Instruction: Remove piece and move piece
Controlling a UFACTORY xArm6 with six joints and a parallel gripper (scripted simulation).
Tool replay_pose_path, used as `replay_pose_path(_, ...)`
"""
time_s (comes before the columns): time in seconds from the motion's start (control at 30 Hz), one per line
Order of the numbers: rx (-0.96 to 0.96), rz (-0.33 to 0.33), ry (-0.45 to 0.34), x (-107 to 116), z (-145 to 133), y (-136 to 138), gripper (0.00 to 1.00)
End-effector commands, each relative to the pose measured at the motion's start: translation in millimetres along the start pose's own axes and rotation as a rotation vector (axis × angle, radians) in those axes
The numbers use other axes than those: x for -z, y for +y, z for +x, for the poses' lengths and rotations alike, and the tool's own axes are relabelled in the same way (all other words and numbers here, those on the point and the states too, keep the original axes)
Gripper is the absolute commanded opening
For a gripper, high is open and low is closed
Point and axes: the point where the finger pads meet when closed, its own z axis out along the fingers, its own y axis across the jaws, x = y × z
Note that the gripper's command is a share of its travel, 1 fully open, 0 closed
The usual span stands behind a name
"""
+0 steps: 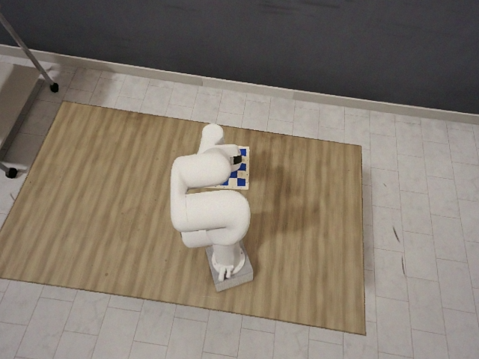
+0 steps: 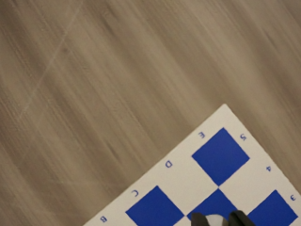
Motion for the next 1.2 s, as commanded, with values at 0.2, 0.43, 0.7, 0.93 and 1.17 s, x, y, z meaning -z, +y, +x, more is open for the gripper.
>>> replay_pose_path(0.2, 0.0, 0.004, 0.004, 15, 2, -2, 0.0)
replay_pose_path(0.43, -0.078, 0.005, 0.004, 20, -11, 57, 0.0)
replay_pose_path(0.7, -0.164, 0.004, 0.004, 13, -16, 126, 0.0)
replay_pose_path(0.93, -0.189, 0.004, 0.003, 8, -16, 146, 0.0)
replay_pose_path(1.17, -0.189, 0.004, 0.003, 8, -16, 146, 0.0)
